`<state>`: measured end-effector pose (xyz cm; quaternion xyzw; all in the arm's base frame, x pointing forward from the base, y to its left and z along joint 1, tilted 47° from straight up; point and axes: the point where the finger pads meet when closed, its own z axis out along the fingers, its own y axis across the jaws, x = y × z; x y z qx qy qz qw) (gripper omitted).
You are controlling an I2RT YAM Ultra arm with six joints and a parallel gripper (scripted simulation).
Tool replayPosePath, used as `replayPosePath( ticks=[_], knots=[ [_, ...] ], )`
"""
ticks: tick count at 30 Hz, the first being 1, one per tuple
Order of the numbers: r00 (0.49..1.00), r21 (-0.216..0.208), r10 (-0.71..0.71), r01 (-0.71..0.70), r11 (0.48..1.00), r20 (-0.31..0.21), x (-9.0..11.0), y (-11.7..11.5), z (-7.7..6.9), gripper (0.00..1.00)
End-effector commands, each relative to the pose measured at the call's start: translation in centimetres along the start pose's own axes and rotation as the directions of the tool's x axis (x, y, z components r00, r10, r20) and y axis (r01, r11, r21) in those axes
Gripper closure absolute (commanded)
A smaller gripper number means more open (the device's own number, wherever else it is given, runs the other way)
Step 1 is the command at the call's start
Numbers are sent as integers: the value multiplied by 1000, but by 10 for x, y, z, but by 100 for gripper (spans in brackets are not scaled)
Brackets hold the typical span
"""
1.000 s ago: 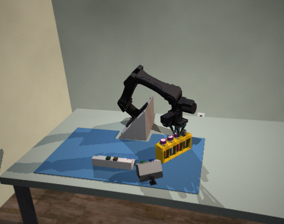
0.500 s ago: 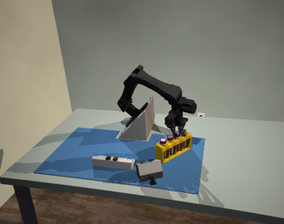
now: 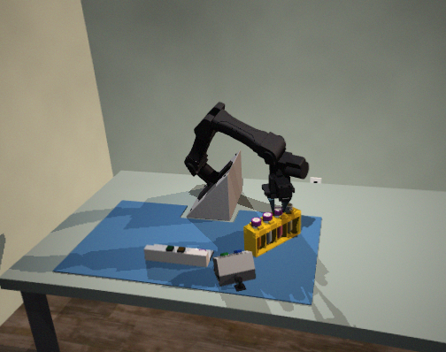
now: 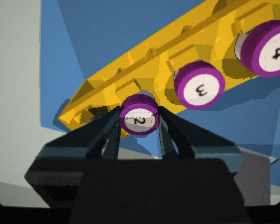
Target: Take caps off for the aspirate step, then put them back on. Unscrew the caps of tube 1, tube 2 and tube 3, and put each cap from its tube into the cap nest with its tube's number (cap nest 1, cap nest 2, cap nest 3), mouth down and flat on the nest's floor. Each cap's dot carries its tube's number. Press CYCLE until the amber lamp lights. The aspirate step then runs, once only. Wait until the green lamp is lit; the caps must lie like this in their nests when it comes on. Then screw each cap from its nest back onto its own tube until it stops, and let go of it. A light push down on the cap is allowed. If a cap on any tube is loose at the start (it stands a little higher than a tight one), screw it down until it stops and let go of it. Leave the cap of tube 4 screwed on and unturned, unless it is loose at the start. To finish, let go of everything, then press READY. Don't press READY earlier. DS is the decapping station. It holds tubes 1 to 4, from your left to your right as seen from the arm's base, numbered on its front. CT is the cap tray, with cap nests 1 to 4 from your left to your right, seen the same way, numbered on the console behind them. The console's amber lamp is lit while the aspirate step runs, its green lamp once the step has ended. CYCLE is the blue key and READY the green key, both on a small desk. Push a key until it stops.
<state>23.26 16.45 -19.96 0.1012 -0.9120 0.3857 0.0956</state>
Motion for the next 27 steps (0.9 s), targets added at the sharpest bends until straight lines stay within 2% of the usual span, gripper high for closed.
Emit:
replayPosePath(
  ticks=[1,6,8,10,16,23,25,27],
  knots=[
    [967,4,-253,253,967,18,-3,0,-5,100],
    [875,9,-485,484,875,16,-3,0,-5,100],
    [875,9,-485,484,875,16,-3,0,-5,100],
    [822,10,-569,569,822,15,-3,0,-5,100],
    [617,14,-787,787,617,12,-3,0,-5,100],
    [310,17,-951,951,310,6,-3,0,-6,100],
    [310,17,-951,951,310,6,-3,0,-6,100],
    [213,18,-977,977,213,4,-3,0,-6,100]
  ],
)
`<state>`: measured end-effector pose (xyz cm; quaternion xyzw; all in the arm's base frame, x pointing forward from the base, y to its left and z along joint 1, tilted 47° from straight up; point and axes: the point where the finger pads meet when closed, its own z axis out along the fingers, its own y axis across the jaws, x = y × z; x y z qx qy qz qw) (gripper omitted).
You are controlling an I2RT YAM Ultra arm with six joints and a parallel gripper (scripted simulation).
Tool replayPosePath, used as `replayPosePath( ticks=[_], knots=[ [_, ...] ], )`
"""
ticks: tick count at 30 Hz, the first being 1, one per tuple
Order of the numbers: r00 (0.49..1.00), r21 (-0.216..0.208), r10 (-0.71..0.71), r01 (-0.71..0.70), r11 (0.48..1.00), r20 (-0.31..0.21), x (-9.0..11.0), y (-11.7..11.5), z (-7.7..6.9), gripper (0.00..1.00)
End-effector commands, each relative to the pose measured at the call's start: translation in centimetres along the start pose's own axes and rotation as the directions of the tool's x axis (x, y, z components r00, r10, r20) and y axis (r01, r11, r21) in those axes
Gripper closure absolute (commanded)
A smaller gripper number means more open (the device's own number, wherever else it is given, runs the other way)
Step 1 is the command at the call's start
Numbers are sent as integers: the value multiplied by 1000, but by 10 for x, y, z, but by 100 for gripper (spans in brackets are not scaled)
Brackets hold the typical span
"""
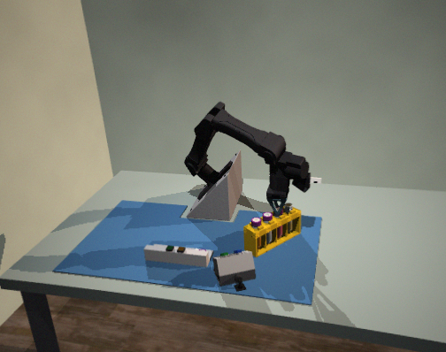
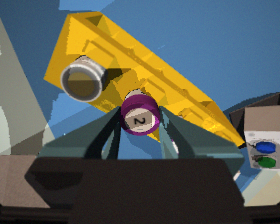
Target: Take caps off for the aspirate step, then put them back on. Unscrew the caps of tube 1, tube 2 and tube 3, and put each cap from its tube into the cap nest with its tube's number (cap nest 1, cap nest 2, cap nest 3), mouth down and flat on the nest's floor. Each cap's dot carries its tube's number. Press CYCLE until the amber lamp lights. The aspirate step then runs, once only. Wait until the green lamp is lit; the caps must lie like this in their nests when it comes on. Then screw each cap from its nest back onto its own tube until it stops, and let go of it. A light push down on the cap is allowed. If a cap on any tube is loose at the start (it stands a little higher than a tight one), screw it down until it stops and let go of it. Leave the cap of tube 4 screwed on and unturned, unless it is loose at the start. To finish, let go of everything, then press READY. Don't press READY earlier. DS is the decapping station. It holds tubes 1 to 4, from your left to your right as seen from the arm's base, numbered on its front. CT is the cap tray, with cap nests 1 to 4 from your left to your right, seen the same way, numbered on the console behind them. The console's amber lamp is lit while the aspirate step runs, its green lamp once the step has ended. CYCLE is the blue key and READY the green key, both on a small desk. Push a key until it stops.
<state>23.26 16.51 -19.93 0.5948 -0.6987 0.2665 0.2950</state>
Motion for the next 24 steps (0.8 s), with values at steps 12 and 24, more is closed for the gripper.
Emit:
replayPosePath(
  ticks=[12,24],
  knots=[
    [720,16,-694,694,720,-5,-1,-3,-5,100],
    [299,11,-954,954,299,-13,-1,-3,-6,100]
  ],
)
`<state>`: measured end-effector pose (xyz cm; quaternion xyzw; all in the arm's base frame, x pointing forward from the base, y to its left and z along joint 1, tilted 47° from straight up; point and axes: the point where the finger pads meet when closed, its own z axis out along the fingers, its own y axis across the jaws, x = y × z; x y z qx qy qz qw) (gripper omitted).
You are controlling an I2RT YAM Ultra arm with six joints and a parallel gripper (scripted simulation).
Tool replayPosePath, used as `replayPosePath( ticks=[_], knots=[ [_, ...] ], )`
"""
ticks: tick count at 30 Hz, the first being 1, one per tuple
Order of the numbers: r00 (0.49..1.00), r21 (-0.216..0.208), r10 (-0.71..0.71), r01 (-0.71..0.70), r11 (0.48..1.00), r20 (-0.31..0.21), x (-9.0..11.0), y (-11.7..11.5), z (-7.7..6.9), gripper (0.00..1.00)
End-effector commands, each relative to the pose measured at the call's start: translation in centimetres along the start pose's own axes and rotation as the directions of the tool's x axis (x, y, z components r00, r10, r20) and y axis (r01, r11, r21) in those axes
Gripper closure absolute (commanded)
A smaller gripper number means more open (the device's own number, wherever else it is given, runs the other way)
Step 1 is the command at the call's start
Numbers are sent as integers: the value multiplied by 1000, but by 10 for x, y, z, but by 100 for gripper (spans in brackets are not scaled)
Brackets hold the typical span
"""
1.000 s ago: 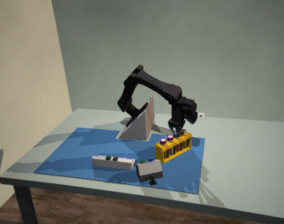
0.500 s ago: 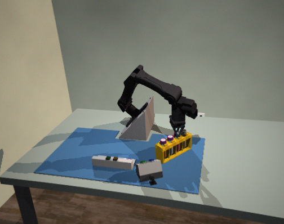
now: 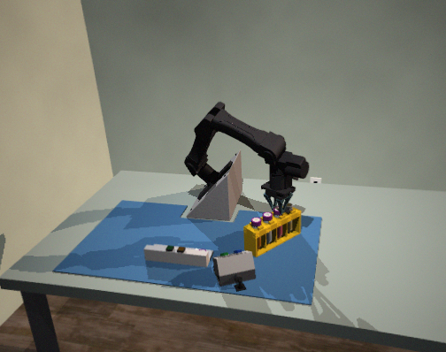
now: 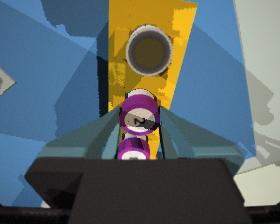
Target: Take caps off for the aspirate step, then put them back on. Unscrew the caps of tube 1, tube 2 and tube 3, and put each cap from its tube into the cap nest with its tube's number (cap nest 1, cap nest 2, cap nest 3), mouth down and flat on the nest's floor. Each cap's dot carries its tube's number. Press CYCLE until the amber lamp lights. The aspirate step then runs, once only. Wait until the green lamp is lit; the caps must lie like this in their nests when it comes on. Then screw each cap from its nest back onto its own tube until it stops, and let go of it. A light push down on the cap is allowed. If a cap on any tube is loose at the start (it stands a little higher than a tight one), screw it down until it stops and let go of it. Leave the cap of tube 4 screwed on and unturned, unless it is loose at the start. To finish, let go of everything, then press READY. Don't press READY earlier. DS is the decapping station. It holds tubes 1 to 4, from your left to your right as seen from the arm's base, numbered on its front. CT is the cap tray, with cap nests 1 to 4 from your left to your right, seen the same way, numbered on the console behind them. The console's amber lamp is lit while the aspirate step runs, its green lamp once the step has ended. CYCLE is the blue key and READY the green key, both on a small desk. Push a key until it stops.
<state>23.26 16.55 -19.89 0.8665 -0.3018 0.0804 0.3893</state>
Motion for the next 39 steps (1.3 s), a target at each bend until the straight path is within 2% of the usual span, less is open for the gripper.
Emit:
replayPosePath(
  ticks=[1,2,11,12,22,23,25,27,29,30,31,32,34,35,36,37,38,39],
  knots=[
    [967,11,-253,253,967,-13,2,-2,-5,100],
    [956,10,-292,292,956,-14,2,-2,-5,100],
    [956,10,-292,292,956,-14,2,-2,-5,100],
    [956,10,-292,292,956,-14,2,-2,-5,51],
    [956,10,-292,292,956,-14,2,-2,-5,51],
    [977,11,-212,212,977,-13,2,-2,-5,51],
    [977,11,-212,212,977,-13,2,-2,-5,51],
    [999,13,-47,47,999,-11,2,-2,-5,51],
    [993,15,117,-117,993,-9,2,-2,-5,51],
    [993,15,120,-120,993,-8,2,-2,-5,51],
    [979,16,202,-202,979,-7,2,-2,-5,51],
    [979,16,202,-202,979,-7,2,-2,-5,51],
    [938,17,347,-347,938,-5,2,-2,-5,51],
    [932,17,362,-362,932,-4,2,-2,-5,51],
    [899,17,438,-438,899,-3,2,-2,-5,51],
    [899,17,438,-438,899,-3,2,-2,-5,51],
    [859,17,511,-511,859,-2,2,-2,-5,51],
    [859,17,511,-511,859,-2,2,-2,-5,51]
  ],
)
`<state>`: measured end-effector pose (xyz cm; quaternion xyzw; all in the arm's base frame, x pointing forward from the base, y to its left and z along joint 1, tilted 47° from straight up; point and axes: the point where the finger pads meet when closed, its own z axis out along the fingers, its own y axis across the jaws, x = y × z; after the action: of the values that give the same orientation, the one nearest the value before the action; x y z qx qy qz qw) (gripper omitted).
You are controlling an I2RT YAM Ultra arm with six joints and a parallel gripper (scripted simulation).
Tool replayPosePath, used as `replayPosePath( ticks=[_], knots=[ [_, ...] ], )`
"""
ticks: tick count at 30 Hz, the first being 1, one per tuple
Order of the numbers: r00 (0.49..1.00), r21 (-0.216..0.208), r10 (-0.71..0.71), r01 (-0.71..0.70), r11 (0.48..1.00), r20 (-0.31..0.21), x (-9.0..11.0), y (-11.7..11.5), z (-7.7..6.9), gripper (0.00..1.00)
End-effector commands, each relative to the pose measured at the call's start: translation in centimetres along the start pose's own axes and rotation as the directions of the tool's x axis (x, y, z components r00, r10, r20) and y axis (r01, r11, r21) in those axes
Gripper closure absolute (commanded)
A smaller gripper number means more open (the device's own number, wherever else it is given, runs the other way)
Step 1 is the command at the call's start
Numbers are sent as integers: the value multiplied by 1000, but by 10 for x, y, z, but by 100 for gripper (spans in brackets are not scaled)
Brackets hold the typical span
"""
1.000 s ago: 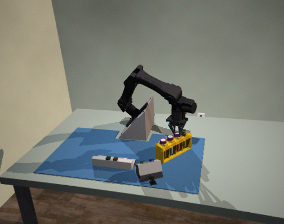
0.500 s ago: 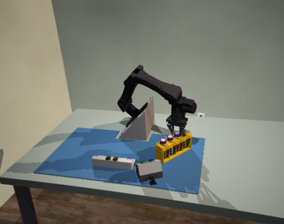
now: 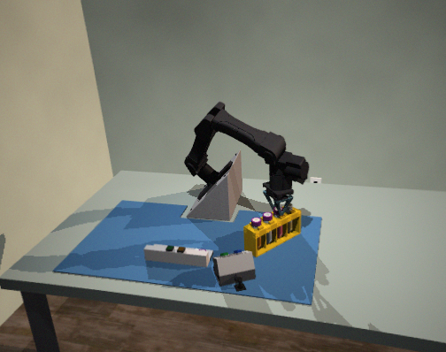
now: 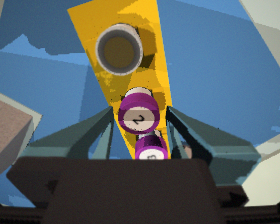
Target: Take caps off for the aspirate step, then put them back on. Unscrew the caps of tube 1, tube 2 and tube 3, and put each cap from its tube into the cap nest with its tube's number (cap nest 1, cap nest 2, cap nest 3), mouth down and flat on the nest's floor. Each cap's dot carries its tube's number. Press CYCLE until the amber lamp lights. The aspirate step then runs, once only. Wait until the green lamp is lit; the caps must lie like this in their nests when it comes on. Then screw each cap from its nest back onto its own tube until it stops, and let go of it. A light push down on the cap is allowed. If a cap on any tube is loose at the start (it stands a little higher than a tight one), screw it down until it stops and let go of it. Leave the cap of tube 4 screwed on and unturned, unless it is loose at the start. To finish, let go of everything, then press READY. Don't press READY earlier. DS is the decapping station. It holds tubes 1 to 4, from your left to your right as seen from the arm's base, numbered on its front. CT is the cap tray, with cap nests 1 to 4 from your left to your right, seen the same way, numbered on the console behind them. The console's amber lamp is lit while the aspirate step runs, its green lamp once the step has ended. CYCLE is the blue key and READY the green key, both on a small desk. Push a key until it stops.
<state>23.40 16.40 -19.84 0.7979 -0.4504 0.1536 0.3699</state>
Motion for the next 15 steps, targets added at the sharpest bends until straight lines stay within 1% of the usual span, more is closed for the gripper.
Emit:
replayPosePath(
  ticks=[1,3,6,7,8,9,10,11,13,14,15],
  knots=[
    [967,13,256,-256,967,9,0,-2,-6,51],
    [967,13,256,-256,967,9,0,-2,-6,51],
    [882,10,470,-470,882,12,0,-2,-6,51],
    [873,10,487,-488,873,12,0,-2,-6,51],
    [831,9,556,-557,831,13,0,-2,-6,51],
    [829,9,558,-559,829,13,0,-2,-6,51],
    [780,8,625,-626,780,13,0,-2,-6,51],
    [780,8,625,-626,780,13,0,-2,-6,51],
    [677,6,735,-736,677,14,0,-2,-6,51],
    [666,6,746,-746,666,15,0,-2,-6,51],
    [601,5,799,-799,601,15,0,-2,-6,51]
  ],
)
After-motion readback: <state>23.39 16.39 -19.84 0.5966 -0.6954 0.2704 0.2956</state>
